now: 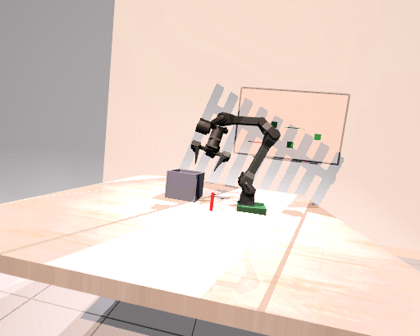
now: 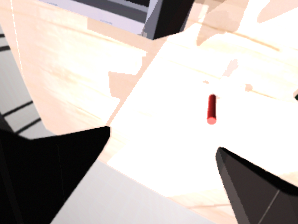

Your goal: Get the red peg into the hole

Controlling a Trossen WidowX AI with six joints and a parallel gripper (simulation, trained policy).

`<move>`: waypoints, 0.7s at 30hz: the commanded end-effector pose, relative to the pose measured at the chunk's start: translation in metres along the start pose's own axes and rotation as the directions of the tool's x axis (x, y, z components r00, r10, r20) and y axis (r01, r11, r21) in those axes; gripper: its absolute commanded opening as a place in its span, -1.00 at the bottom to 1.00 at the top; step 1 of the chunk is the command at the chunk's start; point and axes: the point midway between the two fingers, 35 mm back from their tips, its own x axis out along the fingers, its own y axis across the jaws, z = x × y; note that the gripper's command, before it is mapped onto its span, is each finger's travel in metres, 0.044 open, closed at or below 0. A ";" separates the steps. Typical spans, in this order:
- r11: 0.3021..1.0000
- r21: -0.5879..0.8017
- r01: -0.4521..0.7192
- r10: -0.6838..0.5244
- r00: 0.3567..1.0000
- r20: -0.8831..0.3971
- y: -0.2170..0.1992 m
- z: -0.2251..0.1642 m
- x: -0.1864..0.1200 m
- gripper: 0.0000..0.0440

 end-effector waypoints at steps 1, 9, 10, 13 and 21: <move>0.998 0.014 0.057 -0.057 0.998 0.003 -0.008 -0.003 0.010 1.00; 0.983 0.024 0.184 -0.184 0.983 0.014 -0.028 -0.012 0.034 1.00; 0.980 0.025 0.197 -0.197 0.980 0.017 -0.030 -0.012 0.036 1.00; 0.972 0.025 0.232 -0.232 0.972 0.025 -0.037 -0.014 0.044 1.00; 0.953 0.027 0.301 -0.302 0.953 0.039 -0.051 -0.013 0.065 1.00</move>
